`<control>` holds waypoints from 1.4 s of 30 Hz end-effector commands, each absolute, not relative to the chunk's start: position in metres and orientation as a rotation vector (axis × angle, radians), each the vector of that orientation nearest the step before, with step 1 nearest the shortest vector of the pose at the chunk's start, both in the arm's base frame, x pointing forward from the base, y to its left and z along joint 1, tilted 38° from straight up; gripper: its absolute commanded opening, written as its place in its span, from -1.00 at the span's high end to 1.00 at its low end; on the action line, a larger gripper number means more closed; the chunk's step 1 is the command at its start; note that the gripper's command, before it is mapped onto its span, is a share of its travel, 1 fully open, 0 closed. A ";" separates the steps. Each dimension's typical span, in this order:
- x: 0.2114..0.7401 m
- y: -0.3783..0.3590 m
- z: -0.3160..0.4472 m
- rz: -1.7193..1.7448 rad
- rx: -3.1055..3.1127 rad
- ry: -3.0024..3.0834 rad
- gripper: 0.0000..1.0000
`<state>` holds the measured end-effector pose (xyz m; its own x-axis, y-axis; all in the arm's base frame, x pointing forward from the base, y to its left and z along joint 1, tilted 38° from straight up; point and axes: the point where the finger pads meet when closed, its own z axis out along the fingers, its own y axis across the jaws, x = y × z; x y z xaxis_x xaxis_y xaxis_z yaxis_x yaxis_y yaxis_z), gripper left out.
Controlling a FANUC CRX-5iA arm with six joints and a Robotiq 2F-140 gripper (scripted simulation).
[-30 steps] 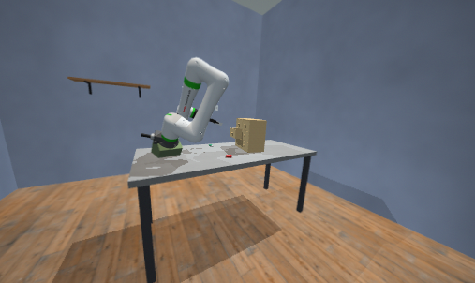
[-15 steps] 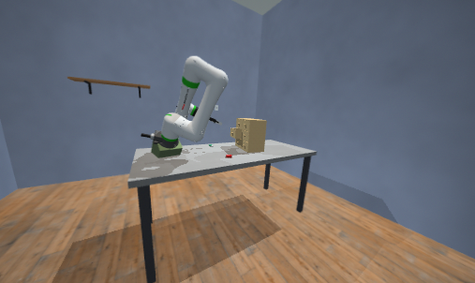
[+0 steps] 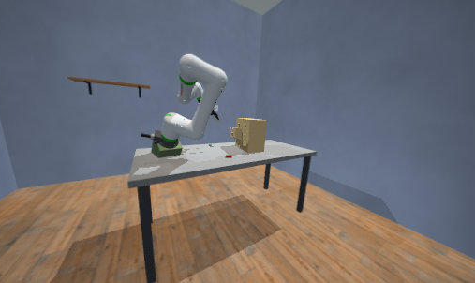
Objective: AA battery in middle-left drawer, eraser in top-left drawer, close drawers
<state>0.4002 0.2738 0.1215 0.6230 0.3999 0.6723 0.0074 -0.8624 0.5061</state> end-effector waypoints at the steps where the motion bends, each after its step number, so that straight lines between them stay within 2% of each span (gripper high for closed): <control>1: 0.406 0.273 0.134 0.802 2.468 0.202 -1.00; 6: 0.405 0.274 0.135 0.669 2.510 0.165 -1.00; 7: 0.405 0.274 0.135 0.540 2.531 0.120 -1.00; 13: 0.405 0.274 0.135 0.306 2.518 0.037 -1.00; 31: 0.404 0.274 0.134 0.306 2.518 0.037 -1.00; 38: 0.326 0.281 0.097 0.309 2.510 0.027 -1.00; 42: 0.320 0.280 0.094 0.309 2.508 0.026 -1.00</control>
